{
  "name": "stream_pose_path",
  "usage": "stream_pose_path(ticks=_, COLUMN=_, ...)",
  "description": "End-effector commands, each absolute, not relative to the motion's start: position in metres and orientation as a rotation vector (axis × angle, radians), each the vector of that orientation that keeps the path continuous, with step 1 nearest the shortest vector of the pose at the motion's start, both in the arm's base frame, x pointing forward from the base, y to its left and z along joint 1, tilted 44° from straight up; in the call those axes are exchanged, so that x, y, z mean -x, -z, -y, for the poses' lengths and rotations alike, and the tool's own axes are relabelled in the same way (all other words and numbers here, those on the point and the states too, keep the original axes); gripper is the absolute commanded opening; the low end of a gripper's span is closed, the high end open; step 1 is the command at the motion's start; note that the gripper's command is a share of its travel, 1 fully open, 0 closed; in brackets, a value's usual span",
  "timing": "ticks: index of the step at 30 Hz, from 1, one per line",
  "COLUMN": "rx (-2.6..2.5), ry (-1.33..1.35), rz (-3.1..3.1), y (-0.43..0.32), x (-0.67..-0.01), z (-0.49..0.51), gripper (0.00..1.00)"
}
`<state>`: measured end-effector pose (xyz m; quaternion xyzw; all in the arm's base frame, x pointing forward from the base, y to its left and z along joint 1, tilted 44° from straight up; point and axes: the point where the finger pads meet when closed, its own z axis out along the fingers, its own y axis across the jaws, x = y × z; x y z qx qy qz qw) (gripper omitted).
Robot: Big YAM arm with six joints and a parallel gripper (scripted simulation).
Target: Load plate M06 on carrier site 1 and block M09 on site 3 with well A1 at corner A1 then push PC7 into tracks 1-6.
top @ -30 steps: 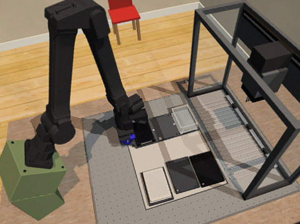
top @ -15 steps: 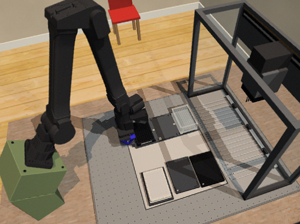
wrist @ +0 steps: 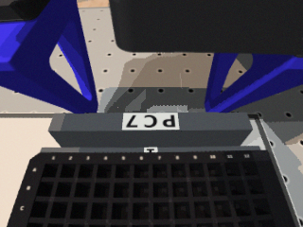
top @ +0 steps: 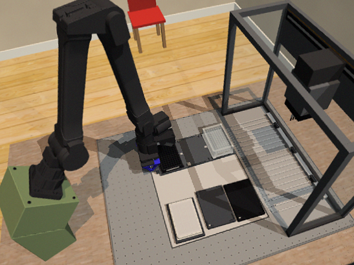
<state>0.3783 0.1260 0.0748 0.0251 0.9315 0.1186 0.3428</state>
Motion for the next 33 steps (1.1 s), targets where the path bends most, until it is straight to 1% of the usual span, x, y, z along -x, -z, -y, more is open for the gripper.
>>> stream_pose_path(ticks=1, rx=-0.080, ry=-0.294, rz=-2.380, y=-0.090, x=-0.399, z=-0.121, gripper=0.80)
stream_pose_path(ticks=33, rx=-0.106, ry=-0.313, rz=-2.378, y=-0.100, x=-0.408, z=-0.129, gripper=0.80)
